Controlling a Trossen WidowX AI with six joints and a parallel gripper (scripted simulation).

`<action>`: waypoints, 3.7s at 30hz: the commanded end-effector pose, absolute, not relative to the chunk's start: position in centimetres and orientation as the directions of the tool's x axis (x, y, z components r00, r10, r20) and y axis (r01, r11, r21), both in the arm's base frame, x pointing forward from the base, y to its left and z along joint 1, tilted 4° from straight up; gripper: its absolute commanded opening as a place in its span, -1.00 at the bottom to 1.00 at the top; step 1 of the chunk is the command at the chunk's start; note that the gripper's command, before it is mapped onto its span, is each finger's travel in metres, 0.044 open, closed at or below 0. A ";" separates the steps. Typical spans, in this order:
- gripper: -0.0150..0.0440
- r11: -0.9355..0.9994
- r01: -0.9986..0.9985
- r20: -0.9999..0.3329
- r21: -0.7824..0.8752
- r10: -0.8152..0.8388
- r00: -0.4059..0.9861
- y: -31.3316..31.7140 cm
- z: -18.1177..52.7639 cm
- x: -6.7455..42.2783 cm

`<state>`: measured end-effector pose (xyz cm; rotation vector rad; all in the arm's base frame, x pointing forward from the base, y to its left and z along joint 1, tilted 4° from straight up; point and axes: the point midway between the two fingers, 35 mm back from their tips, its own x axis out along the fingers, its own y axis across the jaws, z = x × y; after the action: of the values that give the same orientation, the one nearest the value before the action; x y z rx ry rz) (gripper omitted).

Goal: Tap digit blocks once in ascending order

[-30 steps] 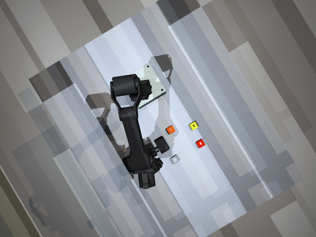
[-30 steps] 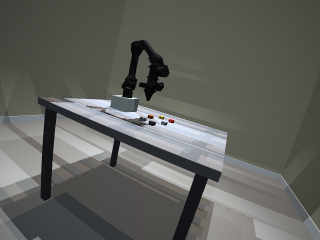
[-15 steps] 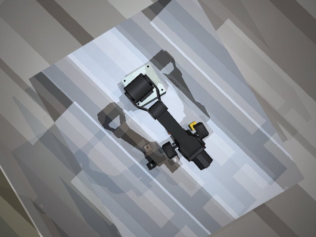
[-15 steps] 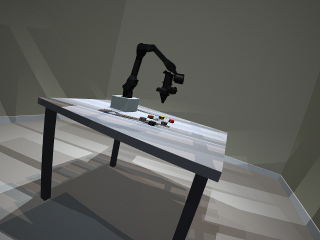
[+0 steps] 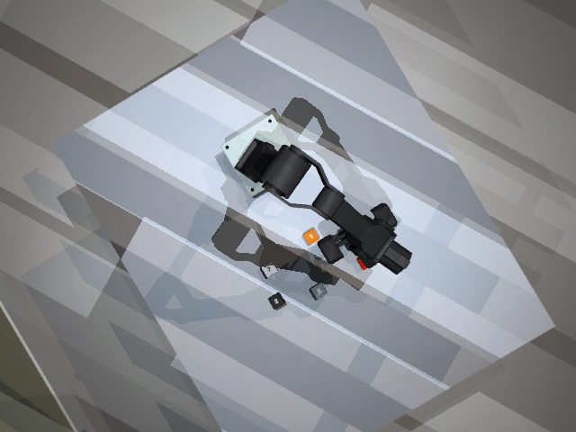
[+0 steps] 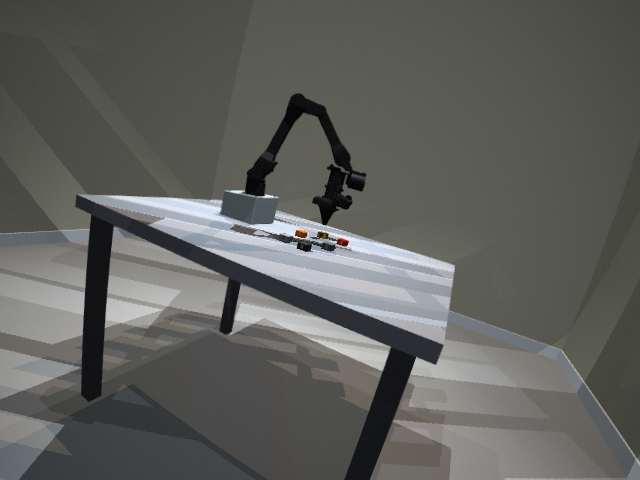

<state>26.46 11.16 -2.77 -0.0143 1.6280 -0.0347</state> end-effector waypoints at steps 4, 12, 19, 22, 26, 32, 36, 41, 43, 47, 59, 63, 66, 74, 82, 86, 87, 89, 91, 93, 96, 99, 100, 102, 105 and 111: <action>-0.42 1.000 0.015 -0.999 -0.025 -0.025 -0.044 11.2 -3.5 26.5; -0.42 1.000 0.015 -0.999 -0.025 -0.025 -0.044 11.2 -4.5 26.4; -0.42 1.000 0.015 -0.999 -0.025 -0.025 -0.044 11.2 -5.6 26.4; -0.42 1.000 0.015 -0.999 -0.025 -0.025 -0.044 11.1 -6.1 26.3; -0.42 1.000 0.015 -0.999 -0.025 -0.025 -0.044 11.1 -6.5 26.3; -0.42 1.000 0.014 -0.999 -0.025 -0.024 -0.043 11.2 -4.4 26.5; -0.42 1.000 0.015 -0.999 -0.025 -0.025 -0.044 11.2 -3.5 26.5; -0.42 1.000 0.009 -0.999 -0.023 -0.023 -0.038 11.4 0.6 27.0; -0.42 1.000 0.011 -0.999 -0.024 -0.023 -0.039 11.5 3.2 27.0; -0.42 1.000 0.015 -0.999 -0.025 -0.024 -0.044 11.4 4.6 26.9; -0.42 0.999 0.023 -0.999 -0.034 -0.033 -0.020 3.5 4.8 33.4; -0.42 0.999 0.017 -0.999 -0.037 -0.036 -0.032 -1.6 4.9 35.7; -0.42 0.999 0.015 -0.999 -0.037 -0.037 -0.036 -3.5 4.8 36.3; -0.42 0.999 0.015 -0.999 -0.037 -0.037 -0.037 -3.9 -3.0 36.0; -0.42 0.999 0.015 -0.999 -0.037 -0.037 -0.037 -3.9 -3.3 36.0; -0.42 0.999 0.015 -0.999 -0.037 -0.037 -0.037 -3.9 -3.7 36.0; -0.42 0.999 0.015 -0.999 -0.037 -0.037 -0.037 -3.9 -3.8 36.0; -0.42 0.999 0.015 -0.999 -0.037 -0.037 -0.037 -3.9 -4.1 36.0; -0.42 0.999 0.015 -0.999 -0.037 -0.037 -0.037 -3.9 -4.5 36.0; -0.42 0.999 0.015 -0.999 -0.037 -0.037 -0.037 -3.9 -4.8 36.0; -0.42 0.999 0.015 -0.999 -0.037 -0.037 -0.037 -4.0 -5.3 35.9; -0.42 0.999 0.015 -0.999 -0.037 -0.037 -0.037 -4.0 -5.7 35.9; -0.42 0.999 0.015 -0.999 -0.038 -0.037 -0.037 -4.0 -5.9 35.9; -0.42 0.999 0.015 -0.999 -0.038 -0.037 -0.037 -4.0 -6.2 35.9; -0.42 0.999 0.015 -0.999 -0.038 -0.037 -0.037 -4.0 -6.3 35.9; -0.42 0.999 0.015 -0.999 -0.037 -0.037 -0.037 -3.9 -3.3 36.0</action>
<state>35.48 -3.89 -5.08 -0.0128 1.6275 -0.0404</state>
